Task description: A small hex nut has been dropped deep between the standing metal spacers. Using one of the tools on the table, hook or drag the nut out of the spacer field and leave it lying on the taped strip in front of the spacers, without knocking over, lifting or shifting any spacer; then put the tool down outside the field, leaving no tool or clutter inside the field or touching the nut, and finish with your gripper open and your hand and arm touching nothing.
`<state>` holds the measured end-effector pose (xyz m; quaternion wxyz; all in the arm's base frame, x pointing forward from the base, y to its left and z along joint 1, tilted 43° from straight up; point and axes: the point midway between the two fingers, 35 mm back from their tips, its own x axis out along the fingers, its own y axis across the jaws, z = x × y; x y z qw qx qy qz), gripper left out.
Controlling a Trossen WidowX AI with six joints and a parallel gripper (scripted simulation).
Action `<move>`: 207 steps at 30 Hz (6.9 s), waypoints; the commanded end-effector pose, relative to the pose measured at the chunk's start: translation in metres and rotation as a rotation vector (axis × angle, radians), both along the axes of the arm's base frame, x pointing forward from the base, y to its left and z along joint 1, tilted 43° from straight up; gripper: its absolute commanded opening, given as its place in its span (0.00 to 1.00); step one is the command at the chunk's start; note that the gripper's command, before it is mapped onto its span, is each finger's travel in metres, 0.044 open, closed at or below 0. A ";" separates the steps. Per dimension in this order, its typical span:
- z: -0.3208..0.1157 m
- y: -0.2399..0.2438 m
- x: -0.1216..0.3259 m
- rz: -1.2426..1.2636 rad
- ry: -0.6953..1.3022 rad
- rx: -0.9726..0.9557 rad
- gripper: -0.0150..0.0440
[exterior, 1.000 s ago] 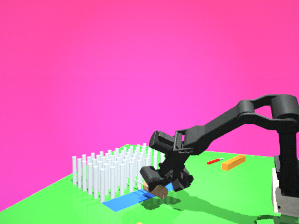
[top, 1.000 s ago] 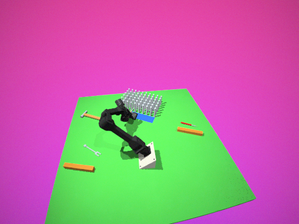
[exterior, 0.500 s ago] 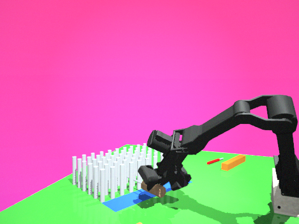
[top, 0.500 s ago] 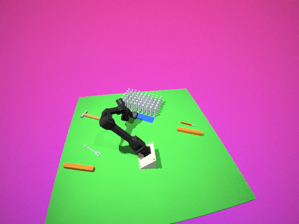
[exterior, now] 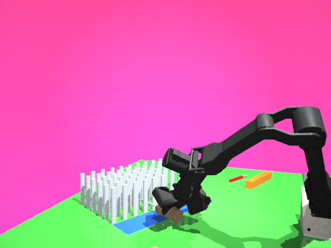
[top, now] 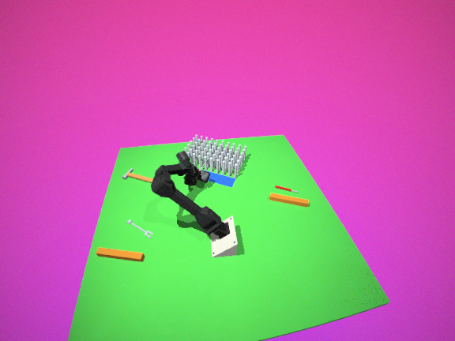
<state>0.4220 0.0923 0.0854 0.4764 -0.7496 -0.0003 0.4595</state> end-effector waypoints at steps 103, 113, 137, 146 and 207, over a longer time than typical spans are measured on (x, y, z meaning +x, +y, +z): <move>0.012 0.026 -0.058 -0.009 0.003 0.000 0.25; 0.014 0.028 -0.064 -0.009 0.004 0.000 0.25; 0.019 0.034 -0.077 -0.009 0.004 0.000 0.25; 0.020 0.036 -0.082 -0.009 0.005 0.000 0.25; 0.031 0.050 -0.117 -0.009 0.006 0.001 0.25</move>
